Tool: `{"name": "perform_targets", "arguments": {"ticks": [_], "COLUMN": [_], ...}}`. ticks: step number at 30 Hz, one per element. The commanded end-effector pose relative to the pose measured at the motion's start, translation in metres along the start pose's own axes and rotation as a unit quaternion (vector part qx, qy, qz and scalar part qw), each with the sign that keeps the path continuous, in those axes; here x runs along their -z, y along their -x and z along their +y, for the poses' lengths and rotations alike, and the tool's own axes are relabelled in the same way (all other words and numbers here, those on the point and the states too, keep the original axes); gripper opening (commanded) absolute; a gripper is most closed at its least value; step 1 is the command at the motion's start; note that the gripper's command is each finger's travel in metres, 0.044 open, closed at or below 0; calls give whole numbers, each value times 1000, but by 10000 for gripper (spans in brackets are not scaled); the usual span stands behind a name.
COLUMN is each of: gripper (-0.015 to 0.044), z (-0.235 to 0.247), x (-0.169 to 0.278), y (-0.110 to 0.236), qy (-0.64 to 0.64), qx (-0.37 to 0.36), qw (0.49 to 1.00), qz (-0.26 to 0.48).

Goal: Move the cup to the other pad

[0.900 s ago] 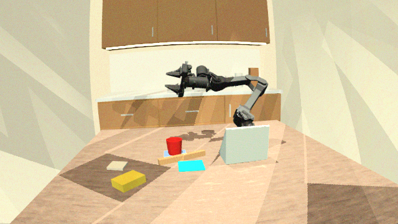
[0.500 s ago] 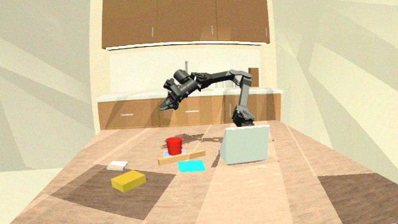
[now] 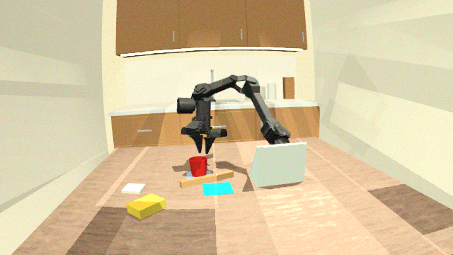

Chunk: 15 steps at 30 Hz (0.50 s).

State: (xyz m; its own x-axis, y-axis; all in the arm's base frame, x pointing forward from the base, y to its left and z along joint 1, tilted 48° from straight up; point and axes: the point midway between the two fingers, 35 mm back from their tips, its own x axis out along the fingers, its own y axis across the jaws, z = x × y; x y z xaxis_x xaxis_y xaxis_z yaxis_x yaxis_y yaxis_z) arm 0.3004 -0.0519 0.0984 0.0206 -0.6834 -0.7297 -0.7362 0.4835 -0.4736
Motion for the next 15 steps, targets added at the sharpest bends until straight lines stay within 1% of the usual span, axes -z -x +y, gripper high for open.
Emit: {"name": "perform_targets", "arguments": {"ticks": [1,9,15], "gripper": [148,148,148], "z": [0,1,0], "x": [4,5,5], "y": [-1,-1,-9], "qy": [76,76,76], "qx": [3,3,3], "qw": [996,996,996], "qz": [52,52,51]}}
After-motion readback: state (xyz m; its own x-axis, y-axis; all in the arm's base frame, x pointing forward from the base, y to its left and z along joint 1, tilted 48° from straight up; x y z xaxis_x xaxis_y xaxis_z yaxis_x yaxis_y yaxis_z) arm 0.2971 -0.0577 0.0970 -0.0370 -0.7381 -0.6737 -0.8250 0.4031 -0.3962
